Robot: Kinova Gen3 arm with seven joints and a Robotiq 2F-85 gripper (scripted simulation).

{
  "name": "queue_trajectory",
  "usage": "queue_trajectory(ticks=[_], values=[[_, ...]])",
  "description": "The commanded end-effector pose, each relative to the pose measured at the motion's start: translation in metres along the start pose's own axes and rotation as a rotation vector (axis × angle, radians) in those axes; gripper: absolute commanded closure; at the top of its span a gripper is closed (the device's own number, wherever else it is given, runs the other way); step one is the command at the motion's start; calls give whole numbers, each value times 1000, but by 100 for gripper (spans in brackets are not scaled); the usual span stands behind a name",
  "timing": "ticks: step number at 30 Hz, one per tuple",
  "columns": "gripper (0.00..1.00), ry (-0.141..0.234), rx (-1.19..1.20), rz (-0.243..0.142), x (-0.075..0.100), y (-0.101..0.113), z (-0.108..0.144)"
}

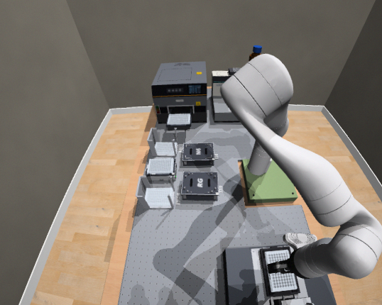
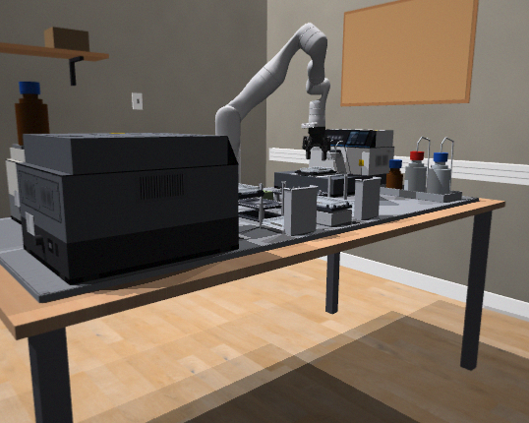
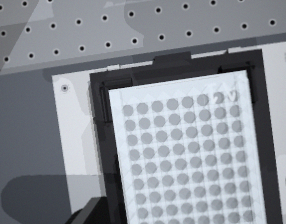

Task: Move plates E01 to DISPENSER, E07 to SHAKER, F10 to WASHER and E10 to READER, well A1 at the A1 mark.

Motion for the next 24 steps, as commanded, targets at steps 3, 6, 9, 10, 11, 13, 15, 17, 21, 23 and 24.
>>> queue_trajectory(ticks=[3, 6, 9, 10, 11, 13, 15, 17, 21, 23, 24], values=[[0, 0, 0, -2, 6, 0, 0], [0, 0, 0, -2, 10, 0, 0], [0, 0, 0, -2, 12, 0, 0], [0, 0, 0, -2, 13, 0, 0], [0, 0, 0, -2, 14, 0, 0], [0, 0, 0, -2, 17, 0, 0], [0, 0, 0, -2, 20, 0, 0], [0, 0, 0, -2, 22, 0, 0], [0, 0, 0, -2, 28, 0, 0], [0, 0, 0, -2, 30, 0, 0], [0, 0, 0, -2, 32, 0, 0]])
Point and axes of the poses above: the point where the finger pads meet when closed, its own x axis back along the fingers, its own z axis across the jaws, y = z × x, the point moved 9 cm from there along x, back along the fingers, and after that the axes turned 3 degrees about -x, right-handed, at the moved point
